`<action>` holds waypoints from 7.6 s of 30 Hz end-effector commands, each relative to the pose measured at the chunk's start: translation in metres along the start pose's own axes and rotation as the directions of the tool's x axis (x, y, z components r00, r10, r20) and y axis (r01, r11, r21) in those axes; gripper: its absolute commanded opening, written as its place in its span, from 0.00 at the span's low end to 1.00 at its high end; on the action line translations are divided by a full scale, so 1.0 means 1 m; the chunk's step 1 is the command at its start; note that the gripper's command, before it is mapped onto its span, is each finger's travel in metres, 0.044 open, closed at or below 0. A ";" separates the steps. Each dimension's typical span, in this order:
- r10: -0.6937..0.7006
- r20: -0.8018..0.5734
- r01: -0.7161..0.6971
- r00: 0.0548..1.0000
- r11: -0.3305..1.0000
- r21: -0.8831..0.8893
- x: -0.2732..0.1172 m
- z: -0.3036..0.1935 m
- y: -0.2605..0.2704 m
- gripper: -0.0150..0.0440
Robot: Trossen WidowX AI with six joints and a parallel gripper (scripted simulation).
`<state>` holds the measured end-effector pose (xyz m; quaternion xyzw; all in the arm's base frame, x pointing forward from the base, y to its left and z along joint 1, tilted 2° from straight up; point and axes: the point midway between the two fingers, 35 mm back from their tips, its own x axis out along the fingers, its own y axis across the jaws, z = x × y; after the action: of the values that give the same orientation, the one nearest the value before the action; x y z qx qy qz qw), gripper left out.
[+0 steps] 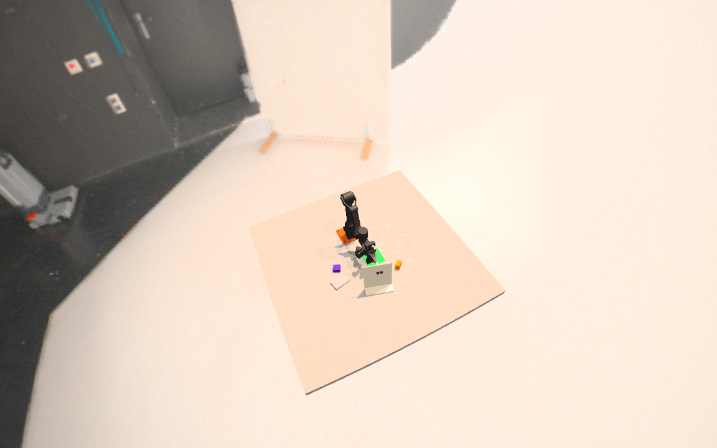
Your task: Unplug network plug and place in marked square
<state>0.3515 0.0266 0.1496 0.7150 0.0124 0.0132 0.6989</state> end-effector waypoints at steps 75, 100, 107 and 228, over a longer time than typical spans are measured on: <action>-0.097 -0.019 0.097 0.995 0.995 -0.010 -0.034 -0.009 0.048 0.25; -0.519 -0.101 0.508 0.849 0.853 -0.116 -0.062 -0.028 -0.011 0.25; -0.624 -0.118 0.610 0.772 0.780 -0.139 -0.078 -0.032 -0.025 0.25; -0.817 -0.142 0.794 0.559 0.577 -0.192 -0.135 -0.035 -0.092 0.52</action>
<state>0.2153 0.0586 0.0510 0.5834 0.4157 -0.2363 0.6566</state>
